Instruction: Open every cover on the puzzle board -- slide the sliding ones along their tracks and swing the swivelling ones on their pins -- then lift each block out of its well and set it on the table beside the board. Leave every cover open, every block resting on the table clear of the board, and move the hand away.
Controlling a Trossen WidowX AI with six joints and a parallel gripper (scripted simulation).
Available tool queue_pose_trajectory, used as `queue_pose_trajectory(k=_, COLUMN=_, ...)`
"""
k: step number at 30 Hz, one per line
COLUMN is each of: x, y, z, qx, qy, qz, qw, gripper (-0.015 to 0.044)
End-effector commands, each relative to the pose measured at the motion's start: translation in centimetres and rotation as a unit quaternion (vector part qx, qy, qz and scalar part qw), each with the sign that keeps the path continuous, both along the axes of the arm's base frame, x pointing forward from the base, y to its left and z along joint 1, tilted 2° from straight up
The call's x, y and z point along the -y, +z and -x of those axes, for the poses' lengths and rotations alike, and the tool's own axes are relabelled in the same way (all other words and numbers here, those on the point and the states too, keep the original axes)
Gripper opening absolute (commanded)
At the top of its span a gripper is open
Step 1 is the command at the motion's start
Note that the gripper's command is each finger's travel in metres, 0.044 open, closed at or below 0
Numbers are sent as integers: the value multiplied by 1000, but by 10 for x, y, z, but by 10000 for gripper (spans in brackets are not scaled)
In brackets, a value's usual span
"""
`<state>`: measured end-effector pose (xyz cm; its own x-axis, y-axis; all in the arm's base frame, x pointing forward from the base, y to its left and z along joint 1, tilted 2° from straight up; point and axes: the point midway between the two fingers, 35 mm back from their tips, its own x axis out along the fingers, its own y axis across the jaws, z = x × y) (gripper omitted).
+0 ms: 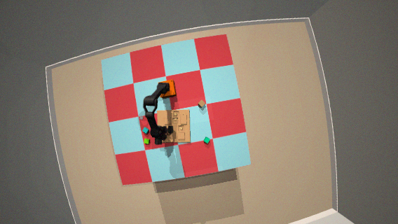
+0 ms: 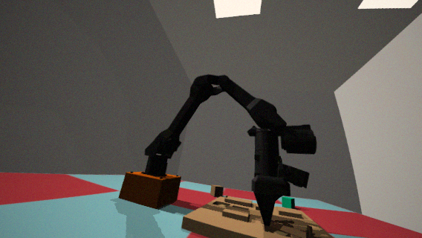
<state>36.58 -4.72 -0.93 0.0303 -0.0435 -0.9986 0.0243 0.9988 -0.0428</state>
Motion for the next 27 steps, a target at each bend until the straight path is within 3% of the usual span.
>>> queue_pose_trajectory(k=1, x=-4, y=-2, z=2, qx=-2, qy=-1, qz=-1, qw=1000, gripper=0)
queue_pose_trajectory(k=27, x=-32, y=-2, z=-6, qx=-2, qy=-1, qz=-2, qw=1000, gripper=0)
